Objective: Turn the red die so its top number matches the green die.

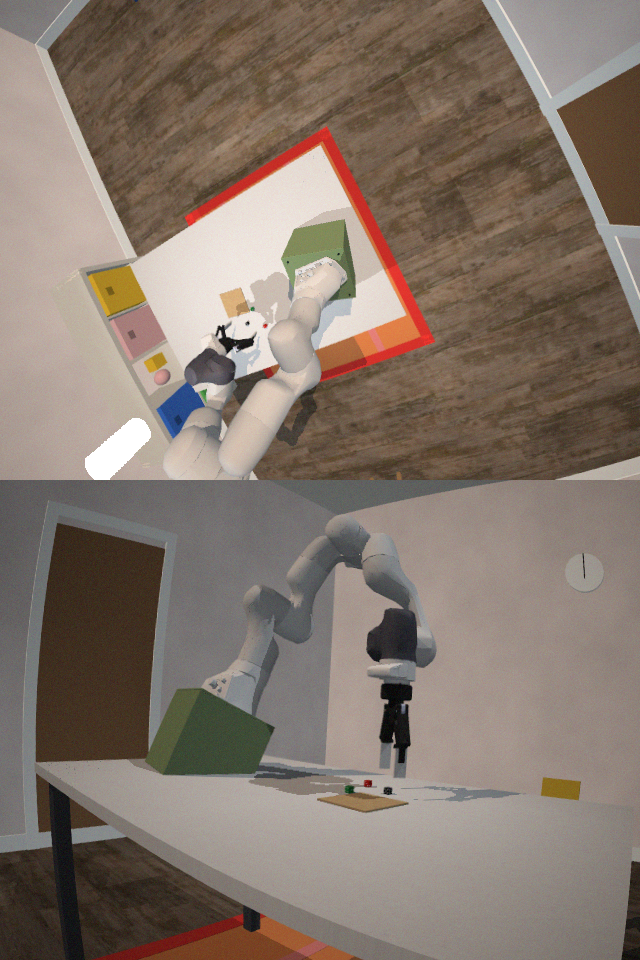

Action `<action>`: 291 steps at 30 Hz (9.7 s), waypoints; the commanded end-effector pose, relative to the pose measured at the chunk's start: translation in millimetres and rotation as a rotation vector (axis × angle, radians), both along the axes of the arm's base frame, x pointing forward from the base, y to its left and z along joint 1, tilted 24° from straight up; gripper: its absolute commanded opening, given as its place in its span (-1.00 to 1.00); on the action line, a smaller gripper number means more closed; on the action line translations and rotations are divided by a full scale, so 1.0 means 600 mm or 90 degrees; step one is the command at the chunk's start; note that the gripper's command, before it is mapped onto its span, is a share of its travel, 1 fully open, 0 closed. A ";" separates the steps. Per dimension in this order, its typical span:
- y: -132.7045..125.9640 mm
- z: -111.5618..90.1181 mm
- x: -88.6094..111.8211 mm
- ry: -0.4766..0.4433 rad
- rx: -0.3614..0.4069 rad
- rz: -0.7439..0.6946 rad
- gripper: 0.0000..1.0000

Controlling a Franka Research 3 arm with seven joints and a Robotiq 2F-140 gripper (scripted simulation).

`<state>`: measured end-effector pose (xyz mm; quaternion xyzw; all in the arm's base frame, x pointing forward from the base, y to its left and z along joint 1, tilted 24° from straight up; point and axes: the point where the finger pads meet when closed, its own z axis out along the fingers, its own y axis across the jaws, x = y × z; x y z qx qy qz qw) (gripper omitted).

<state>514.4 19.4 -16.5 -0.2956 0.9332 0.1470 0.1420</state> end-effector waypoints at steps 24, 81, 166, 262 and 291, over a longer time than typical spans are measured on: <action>0.057 0.009 -0.072 0.001 0.002 -0.004 1.00; 0.102 0.028 -0.139 0.001 0.002 -0.004 1.00; 0.046 0.145 -0.169 0.165 0.083 -0.423 1.00; 0.059 0.123 -0.163 -0.156 -0.072 0.386 1.00; 0.063 0.113 -0.163 -0.269 -0.129 0.673 1.00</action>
